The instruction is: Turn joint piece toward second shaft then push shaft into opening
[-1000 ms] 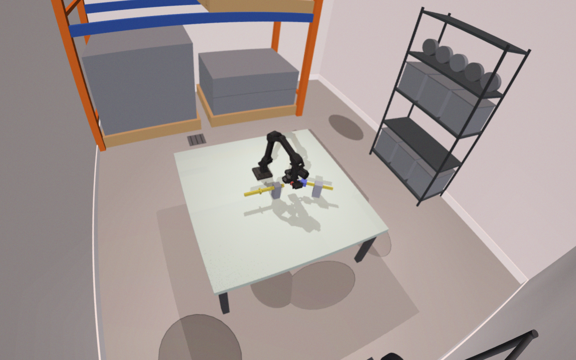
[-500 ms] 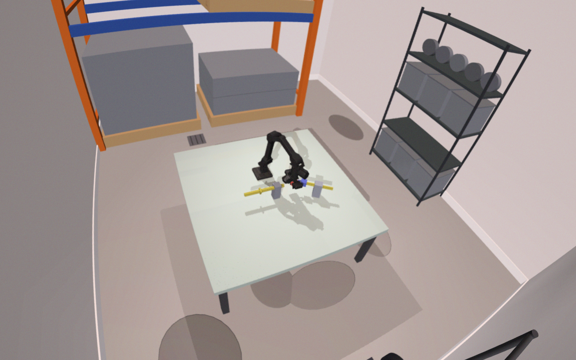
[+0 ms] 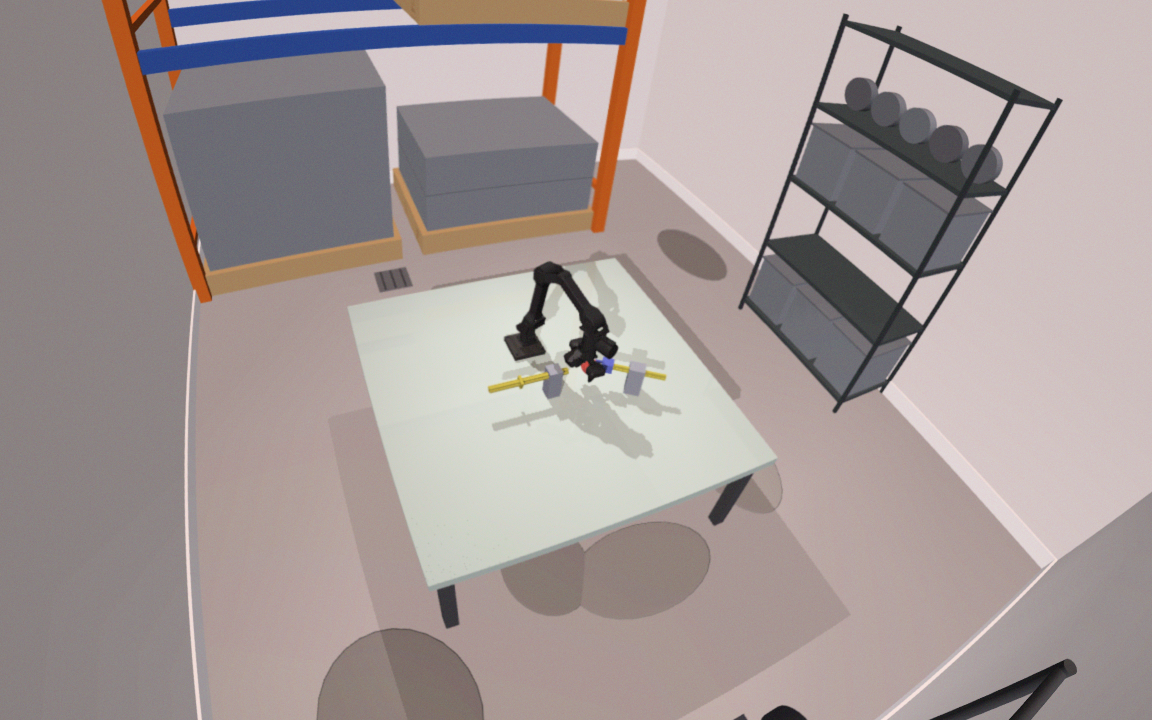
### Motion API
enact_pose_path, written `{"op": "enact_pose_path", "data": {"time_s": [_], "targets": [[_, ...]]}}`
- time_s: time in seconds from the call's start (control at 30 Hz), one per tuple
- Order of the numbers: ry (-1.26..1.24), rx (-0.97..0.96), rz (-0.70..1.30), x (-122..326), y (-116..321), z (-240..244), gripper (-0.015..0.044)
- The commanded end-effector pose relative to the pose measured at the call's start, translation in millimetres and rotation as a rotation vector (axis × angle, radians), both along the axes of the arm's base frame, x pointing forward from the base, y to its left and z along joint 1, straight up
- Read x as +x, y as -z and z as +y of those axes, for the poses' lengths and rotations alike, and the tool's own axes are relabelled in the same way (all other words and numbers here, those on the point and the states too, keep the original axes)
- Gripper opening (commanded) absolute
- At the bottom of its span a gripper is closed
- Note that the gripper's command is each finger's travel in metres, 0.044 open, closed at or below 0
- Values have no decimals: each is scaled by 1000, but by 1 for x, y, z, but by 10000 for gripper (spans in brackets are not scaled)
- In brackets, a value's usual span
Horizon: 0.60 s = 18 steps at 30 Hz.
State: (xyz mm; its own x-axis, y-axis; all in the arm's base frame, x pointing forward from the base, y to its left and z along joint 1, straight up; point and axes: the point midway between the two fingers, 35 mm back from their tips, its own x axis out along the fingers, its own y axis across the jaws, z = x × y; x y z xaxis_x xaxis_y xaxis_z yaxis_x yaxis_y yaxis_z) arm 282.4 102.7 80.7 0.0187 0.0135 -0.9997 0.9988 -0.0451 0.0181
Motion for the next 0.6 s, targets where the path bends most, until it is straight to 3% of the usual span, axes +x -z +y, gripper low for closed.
{"op": "enact_pose_path", "data": {"time_s": [0.0,0.57], "targets": [[0,1,0,0,0,0,440],[-79,25,-13,1,-38,-1,440]]}}
